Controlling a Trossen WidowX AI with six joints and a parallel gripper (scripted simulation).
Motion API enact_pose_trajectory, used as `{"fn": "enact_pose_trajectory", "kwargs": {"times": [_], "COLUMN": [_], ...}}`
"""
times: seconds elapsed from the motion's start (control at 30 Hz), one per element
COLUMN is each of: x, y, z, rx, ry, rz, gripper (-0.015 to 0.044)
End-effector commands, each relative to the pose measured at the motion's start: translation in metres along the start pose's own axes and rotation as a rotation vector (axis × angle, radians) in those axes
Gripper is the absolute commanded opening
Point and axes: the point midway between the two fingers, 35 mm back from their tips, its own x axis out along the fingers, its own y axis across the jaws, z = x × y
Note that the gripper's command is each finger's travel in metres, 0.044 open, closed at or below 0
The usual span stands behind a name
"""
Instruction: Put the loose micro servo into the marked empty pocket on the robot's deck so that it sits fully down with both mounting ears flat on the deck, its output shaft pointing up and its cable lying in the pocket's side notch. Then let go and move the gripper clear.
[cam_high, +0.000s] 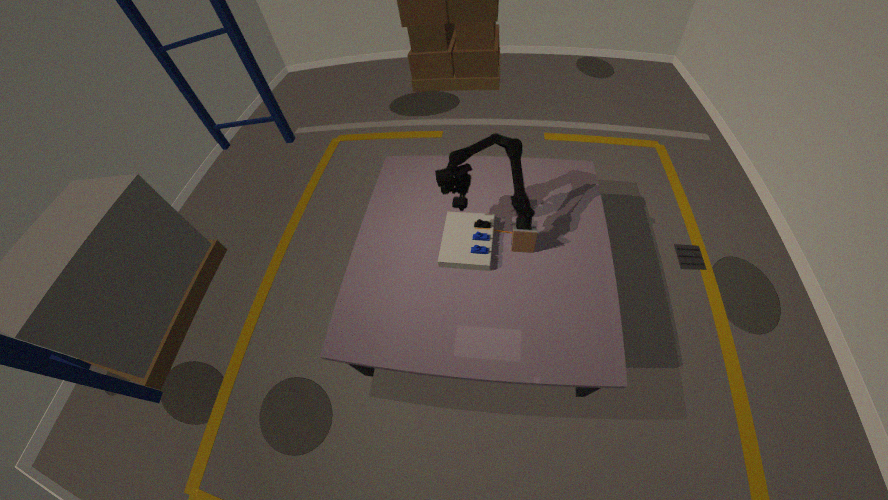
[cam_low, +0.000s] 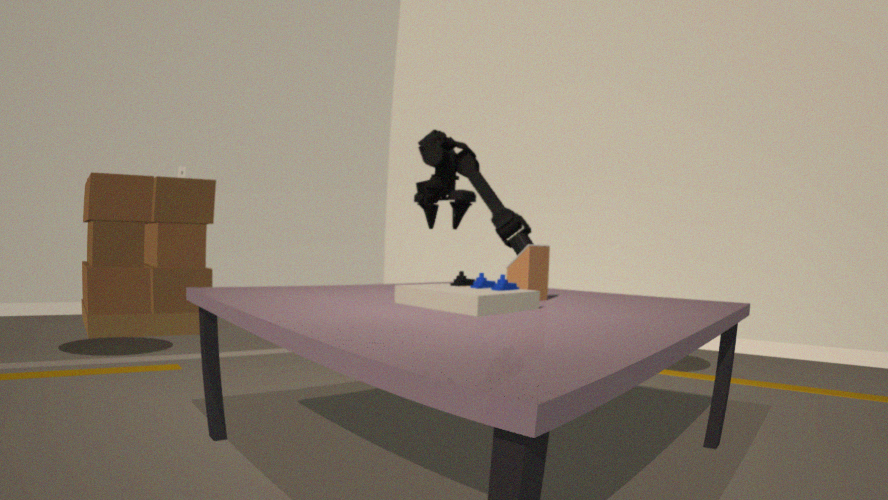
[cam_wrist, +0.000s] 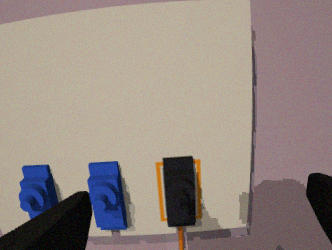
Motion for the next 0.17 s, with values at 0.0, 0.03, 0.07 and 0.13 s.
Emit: {"fn": "enact_pose_trajectory", "kwargs": {"times": [0.0, 0.03, 0.07, 0.13], "x": [-0.0001, -0.0001, -0.0001, -0.0001], "y": [0.0003, 0.0003, 0.0003, 0.0003], "z": [-0.0006, -0.0006, -0.0006, -0.0006], "rx": [0.004, 0.004, 0.004, 0.004], "ry": [0.003, 0.003, 0.003, 0.003], "rz": [0.003, 0.003, 0.003, 0.003], "gripper": [0.0440, 0.0440, 0.0440, 0.0440]}}
